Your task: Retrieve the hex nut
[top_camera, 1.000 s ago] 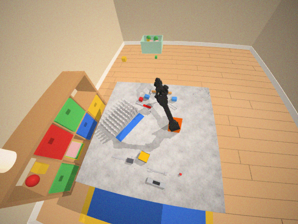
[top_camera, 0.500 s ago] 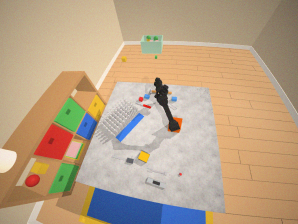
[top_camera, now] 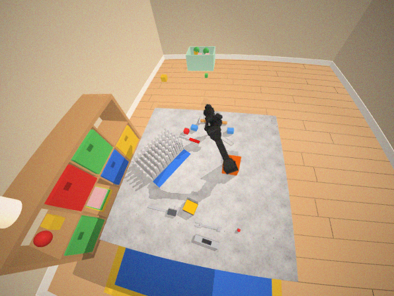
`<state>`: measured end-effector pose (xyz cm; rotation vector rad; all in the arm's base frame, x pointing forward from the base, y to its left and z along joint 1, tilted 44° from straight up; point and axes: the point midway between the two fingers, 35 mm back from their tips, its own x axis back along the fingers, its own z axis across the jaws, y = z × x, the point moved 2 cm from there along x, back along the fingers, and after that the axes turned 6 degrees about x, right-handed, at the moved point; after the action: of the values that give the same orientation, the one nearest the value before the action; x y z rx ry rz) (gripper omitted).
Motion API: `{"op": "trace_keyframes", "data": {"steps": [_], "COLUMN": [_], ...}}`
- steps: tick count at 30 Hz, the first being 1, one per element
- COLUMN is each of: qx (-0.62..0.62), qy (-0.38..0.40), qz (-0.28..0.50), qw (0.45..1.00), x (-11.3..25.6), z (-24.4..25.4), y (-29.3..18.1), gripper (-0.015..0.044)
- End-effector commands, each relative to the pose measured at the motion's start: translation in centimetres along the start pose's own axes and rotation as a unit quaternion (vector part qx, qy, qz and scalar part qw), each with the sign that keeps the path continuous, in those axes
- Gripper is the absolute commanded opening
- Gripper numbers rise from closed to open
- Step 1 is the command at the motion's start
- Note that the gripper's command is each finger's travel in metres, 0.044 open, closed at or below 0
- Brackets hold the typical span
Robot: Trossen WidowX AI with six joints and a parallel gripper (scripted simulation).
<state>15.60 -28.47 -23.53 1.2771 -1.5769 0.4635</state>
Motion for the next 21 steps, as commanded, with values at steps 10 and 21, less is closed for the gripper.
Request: {"op": "trace_keyframes", "data": {"steps": [10,21], "qx": [-0.002,-0.002], "qy": [-0.001,-0.001], "qz": [0.002,0.002], "qw": [1.000,1.000], "x": [-2.1,-3.9], "z": [-0.5,-1.0], "y": [-0.1,-0.1], "gripper": [0.0280,0.0280]}}
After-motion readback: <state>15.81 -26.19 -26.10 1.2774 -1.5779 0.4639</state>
